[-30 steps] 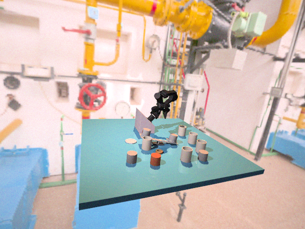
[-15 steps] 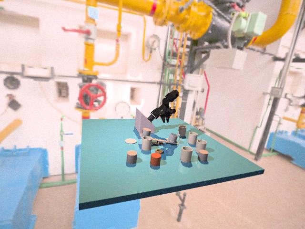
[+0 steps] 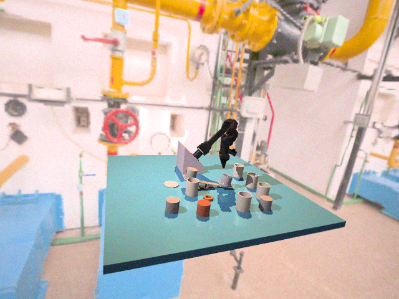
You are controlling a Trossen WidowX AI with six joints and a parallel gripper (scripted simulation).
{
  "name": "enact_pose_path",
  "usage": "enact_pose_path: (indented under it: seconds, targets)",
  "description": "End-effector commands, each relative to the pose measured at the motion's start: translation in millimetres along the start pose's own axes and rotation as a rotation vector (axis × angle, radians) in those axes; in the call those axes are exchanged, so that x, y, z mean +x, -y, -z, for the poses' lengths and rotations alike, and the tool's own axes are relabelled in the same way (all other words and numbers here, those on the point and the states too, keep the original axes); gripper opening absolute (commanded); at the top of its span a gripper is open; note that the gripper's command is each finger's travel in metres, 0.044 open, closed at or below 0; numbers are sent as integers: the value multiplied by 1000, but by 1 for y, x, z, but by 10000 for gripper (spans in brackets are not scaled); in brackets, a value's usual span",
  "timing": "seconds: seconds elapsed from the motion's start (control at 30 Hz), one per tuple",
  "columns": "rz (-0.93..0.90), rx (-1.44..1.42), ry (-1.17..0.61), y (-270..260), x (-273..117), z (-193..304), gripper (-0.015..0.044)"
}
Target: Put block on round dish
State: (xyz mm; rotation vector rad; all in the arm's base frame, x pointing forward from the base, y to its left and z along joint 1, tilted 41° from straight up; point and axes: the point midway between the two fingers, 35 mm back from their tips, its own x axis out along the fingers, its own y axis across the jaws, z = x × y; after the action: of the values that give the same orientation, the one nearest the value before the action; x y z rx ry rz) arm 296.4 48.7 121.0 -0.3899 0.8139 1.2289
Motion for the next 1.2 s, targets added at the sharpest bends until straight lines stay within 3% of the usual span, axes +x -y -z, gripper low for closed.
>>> enact_pose_path:
  seconds: [0.0, 0.23, 1.17]
  targets:
    - [-43, -129, -23, 1, 12, -15, 440]
    - [-113, -305, -46, -2, 33, -37, 440]
    - [-113, -305, -46, -5, 73, -34, 440]
